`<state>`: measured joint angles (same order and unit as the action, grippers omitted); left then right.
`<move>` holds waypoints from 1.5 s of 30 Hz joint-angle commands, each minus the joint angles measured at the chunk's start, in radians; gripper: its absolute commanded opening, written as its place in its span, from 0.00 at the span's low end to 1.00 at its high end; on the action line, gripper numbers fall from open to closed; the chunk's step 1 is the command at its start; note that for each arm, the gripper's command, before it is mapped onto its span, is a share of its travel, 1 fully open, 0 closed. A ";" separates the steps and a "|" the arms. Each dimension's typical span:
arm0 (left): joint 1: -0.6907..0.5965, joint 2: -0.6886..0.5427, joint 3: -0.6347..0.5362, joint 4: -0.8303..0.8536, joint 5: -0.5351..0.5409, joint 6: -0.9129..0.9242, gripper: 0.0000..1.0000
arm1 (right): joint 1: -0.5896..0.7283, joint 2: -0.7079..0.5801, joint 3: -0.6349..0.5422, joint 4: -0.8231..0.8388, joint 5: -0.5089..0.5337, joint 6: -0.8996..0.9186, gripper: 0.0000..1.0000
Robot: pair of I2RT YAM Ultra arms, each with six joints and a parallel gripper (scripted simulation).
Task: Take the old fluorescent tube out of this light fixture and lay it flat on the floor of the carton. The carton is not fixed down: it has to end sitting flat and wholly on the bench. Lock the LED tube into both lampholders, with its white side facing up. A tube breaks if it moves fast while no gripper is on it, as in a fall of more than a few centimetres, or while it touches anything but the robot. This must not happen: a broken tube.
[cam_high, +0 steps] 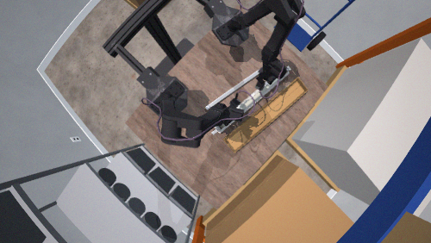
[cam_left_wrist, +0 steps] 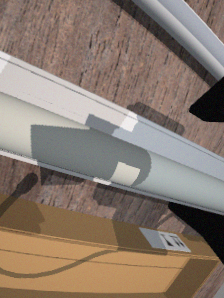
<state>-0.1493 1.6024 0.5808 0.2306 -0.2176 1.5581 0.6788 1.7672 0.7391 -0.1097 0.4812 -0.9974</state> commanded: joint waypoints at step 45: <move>0.199 -0.061 -0.050 0.065 0.177 -1.362 0.49 | 0.137 0.117 0.155 -0.027 0.088 0.127 0.49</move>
<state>0.0250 1.5738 0.5468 0.2668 -0.0711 0.3847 0.7872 1.8694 0.8577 -0.1501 0.5560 -0.8967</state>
